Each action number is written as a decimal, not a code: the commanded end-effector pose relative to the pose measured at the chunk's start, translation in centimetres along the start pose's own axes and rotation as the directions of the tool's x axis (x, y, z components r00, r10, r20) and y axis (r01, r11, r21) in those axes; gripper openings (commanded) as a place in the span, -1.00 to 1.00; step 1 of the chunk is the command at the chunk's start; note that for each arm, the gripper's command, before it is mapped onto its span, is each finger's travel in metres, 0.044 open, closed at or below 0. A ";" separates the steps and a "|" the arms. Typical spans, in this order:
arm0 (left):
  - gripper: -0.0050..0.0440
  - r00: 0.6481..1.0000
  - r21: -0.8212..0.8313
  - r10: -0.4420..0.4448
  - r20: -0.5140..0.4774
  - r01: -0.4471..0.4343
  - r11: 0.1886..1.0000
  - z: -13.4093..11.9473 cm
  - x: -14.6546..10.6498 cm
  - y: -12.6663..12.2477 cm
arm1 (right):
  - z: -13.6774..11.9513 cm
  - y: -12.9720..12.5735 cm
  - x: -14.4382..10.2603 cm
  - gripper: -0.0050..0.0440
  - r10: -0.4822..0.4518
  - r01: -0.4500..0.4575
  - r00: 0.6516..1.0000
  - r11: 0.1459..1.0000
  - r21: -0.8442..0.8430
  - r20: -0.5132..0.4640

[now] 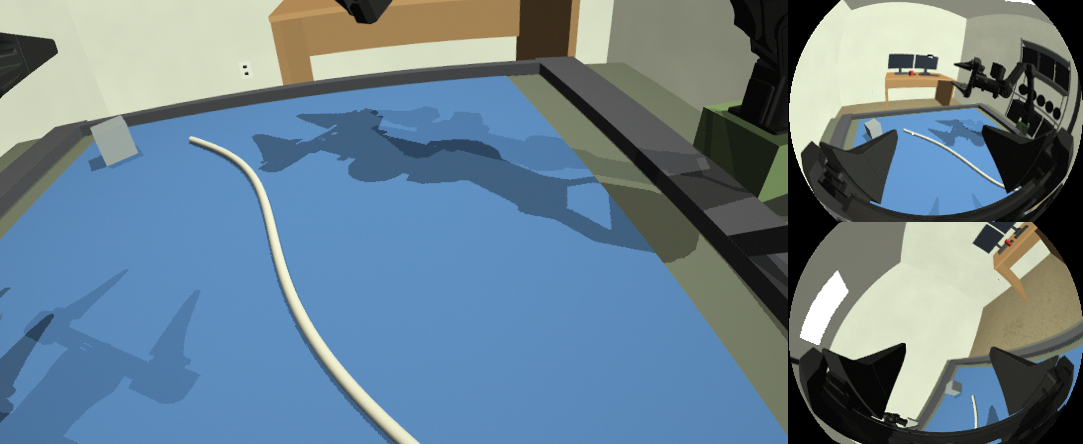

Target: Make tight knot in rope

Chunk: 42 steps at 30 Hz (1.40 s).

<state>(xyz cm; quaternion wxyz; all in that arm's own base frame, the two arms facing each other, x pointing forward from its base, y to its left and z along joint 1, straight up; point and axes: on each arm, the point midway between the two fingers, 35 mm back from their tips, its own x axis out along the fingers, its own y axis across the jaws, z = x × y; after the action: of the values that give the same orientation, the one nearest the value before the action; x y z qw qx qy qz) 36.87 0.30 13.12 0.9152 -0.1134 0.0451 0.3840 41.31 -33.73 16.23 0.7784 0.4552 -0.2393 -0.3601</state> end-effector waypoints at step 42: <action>-0.45 0.974 0.433 -0.101 -0.202 0.182 0.883 -0.4 0.3 -3.5 | -0.6 0.6 0.1 -0.45 -0.196 0.168 0.968 0.971 -0.171 -0.160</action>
<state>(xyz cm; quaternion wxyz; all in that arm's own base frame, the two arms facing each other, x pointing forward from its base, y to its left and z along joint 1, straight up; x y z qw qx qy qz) 38.78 -1.31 12.33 0.9323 0.0302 0.1754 0.3148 41.83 -33.42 14.28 0.7869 0.4494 -0.1145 -0.4070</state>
